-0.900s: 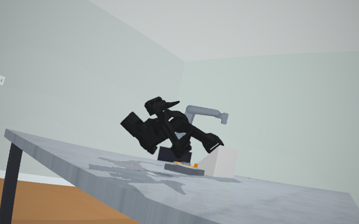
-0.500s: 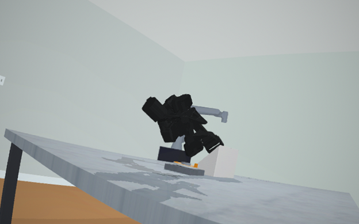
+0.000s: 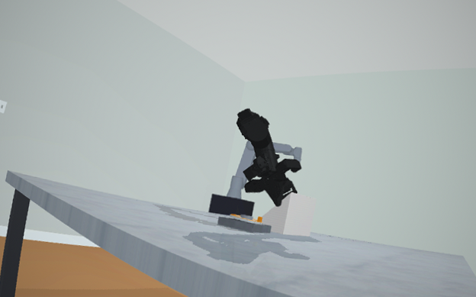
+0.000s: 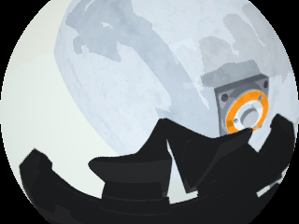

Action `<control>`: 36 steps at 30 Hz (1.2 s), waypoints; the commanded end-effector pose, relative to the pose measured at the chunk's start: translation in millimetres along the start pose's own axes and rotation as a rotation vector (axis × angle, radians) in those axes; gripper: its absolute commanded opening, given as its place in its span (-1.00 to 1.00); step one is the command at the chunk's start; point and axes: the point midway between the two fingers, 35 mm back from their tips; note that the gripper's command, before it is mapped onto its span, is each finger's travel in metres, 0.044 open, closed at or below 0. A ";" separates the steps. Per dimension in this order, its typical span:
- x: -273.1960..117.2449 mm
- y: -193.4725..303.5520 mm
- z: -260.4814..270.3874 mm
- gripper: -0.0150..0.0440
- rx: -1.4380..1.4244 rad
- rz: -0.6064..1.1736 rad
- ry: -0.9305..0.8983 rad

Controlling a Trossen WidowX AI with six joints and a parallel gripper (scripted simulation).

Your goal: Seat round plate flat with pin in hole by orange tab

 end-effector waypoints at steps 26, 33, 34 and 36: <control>8.1 49.1 -96.1 -0.49 -0.297 -0.007 0.467; 8.5 53.7 -96.0 -0.49 -0.297 -0.007 0.467; 8.6 55.0 -96.0 -0.49 -0.297 -0.007 0.467; 8.9 58.0 -95.9 -0.49 -0.297 -0.007 0.467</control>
Point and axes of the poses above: the point midway between the two fingers, 35 mm back from their tips, its own x axis out along the fingers, its own z axis across the jaws, y = z × x, and after that the axes turned 14 degrees about -x, right-handed
